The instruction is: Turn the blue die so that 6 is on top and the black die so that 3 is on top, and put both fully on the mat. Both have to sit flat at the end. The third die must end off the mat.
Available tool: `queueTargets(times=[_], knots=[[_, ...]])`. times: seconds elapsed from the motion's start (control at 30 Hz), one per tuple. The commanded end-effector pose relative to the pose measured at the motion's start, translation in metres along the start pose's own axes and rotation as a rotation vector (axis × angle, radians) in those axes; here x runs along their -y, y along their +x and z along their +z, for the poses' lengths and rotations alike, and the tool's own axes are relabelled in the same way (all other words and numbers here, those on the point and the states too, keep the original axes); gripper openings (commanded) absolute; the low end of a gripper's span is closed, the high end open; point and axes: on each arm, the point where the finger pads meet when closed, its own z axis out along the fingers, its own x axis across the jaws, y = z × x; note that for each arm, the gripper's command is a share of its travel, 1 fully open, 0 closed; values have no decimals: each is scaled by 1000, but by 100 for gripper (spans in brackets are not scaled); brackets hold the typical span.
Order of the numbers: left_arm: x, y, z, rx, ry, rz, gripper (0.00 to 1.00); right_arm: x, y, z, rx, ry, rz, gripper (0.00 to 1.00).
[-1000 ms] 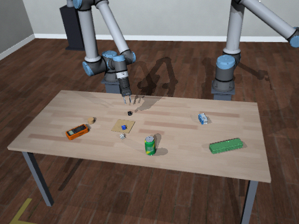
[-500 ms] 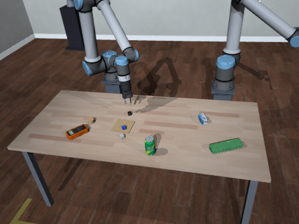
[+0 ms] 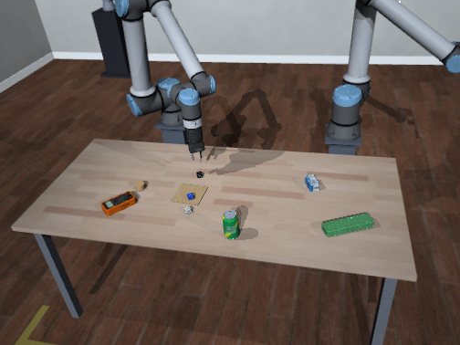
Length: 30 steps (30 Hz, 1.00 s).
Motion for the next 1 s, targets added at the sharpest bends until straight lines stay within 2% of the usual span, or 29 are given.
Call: queueTargets(times=[0.0,0.03,0.4,0.47,0.6,0.67,0.7,0.97], knots=[[-1,0,-1,0,-2,0,100,-1,0,-1,0,8,0,79],[-1,0,-1,0,-2,0,100,-1,0,-1,0,8,0,100],[-1,0,-1,0,-2,0,100,-1,0,-1,0,8,-2,100],[-1,0,-1,0,-2,0,100,1,1,6,0,8,-29,100],[-1,0,-1,0,-2,0,100,8,1,33,1,9,-129,100],[-1,0,-1,0,-2,0,100,9,2,35,1,9,-140,100],[-1,0,-1,0,-2,0,100,9,2,35,1,9,-140,79],[-1,0,-1,0,-2,0,100,9,2,35,1,9,-140,79]])
